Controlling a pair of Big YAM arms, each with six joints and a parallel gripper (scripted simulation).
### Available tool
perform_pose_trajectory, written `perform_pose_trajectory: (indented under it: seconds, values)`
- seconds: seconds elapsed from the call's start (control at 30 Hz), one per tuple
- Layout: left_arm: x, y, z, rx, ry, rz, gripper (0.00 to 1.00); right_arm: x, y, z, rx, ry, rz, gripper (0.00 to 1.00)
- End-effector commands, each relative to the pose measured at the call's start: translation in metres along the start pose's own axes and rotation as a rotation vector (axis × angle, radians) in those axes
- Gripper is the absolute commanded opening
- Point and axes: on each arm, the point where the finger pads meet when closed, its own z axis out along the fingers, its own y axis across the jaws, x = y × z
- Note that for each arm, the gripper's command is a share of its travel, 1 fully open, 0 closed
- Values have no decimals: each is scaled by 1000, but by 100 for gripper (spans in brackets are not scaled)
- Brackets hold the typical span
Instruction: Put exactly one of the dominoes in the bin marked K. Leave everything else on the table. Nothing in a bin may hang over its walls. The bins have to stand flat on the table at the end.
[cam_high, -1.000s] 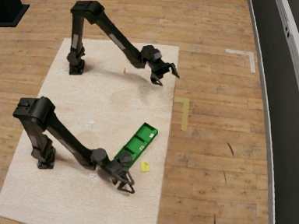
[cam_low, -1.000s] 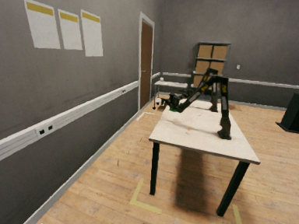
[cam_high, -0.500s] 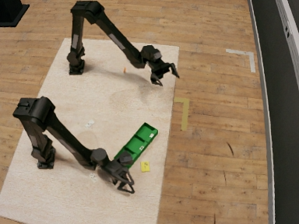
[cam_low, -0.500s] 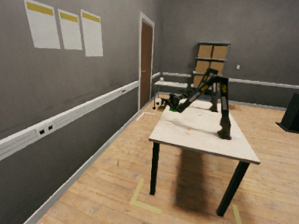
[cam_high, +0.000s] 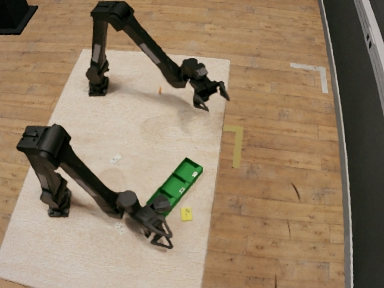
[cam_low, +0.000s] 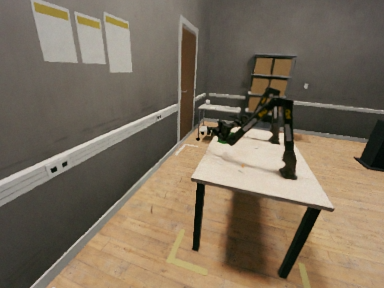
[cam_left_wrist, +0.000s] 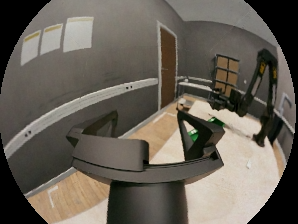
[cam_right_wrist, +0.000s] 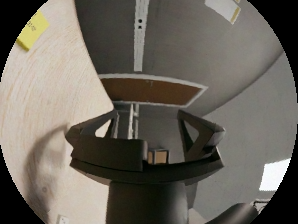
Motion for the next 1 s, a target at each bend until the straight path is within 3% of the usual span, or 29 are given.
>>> perform_pose_trajectory:
  seconds: [0.0, 0.97]
  values:
    - [-8, 4, 1, -3, -13, 13, 100, 0, -3, 1, 7, 1, 4, 100]
    - [-10, 40, -23, -73, -10, 22, 100, 0, -3, 1, 7, 1, 4, 100]
